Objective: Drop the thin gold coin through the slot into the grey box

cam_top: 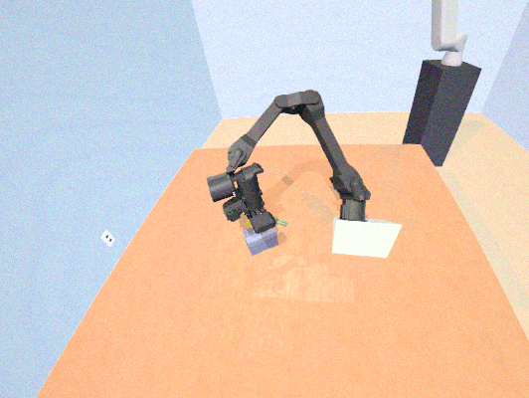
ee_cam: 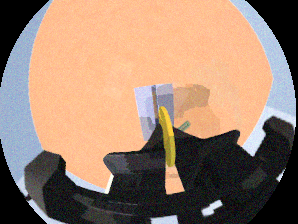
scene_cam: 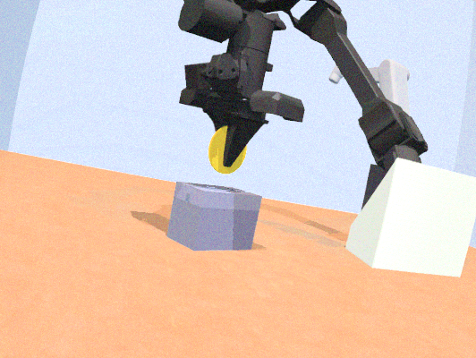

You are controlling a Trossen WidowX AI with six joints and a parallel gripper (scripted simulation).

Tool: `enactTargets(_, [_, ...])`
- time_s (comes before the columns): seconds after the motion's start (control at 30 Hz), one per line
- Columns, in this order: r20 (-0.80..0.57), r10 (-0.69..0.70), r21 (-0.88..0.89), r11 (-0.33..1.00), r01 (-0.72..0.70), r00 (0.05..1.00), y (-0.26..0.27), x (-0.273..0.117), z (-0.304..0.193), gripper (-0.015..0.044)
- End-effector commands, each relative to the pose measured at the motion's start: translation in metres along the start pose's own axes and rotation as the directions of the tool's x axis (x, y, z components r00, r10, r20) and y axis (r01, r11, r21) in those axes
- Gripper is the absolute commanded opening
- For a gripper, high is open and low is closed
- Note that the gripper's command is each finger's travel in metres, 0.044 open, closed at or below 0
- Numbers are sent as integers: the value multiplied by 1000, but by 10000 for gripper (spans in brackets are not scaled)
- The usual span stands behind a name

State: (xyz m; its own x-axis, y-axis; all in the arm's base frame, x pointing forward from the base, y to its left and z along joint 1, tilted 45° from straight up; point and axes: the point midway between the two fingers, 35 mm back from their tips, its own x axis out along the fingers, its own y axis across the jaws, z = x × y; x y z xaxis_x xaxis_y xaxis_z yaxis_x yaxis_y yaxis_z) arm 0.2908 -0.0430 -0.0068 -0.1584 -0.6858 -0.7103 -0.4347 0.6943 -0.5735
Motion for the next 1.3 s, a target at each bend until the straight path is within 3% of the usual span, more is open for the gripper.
enactTargets(0.0, [0, 0, 2, 1000, 0, 1000, 1, 0, 2, 0])
enactTargets(1.27, [0, -2, 3, 1000, 2, 1000, 2, 13, 2, 0])
